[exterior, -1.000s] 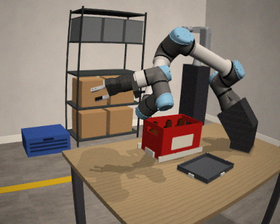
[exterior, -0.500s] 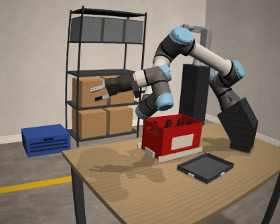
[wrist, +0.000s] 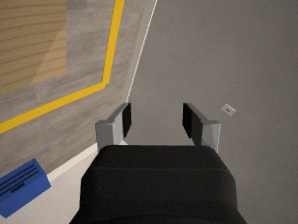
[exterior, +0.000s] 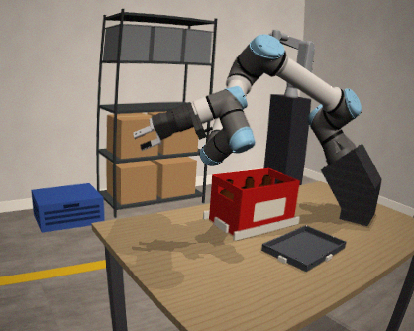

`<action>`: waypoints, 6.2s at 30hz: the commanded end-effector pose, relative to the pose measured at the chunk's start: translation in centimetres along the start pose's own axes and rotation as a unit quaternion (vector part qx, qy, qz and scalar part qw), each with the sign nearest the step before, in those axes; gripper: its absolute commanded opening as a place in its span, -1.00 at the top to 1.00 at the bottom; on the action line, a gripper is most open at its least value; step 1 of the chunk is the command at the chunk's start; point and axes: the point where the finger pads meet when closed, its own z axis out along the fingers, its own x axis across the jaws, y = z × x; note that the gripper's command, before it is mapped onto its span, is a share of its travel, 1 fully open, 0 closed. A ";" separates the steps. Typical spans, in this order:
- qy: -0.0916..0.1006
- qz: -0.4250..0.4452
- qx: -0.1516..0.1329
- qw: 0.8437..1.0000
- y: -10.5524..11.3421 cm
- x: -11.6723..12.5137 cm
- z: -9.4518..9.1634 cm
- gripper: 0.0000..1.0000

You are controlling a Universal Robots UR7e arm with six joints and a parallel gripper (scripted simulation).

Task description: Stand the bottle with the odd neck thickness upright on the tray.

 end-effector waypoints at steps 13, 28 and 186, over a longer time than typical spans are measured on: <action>-0.095 -0.107 0.141 0.980 3.4 -7.2 -2.6 -1.00; -0.203 -0.201 0.288 0.914 5.3 -18.8 -12.4 -1.00; -0.320 -0.279 0.441 0.791 4.2 -36.3 -29.3 -1.00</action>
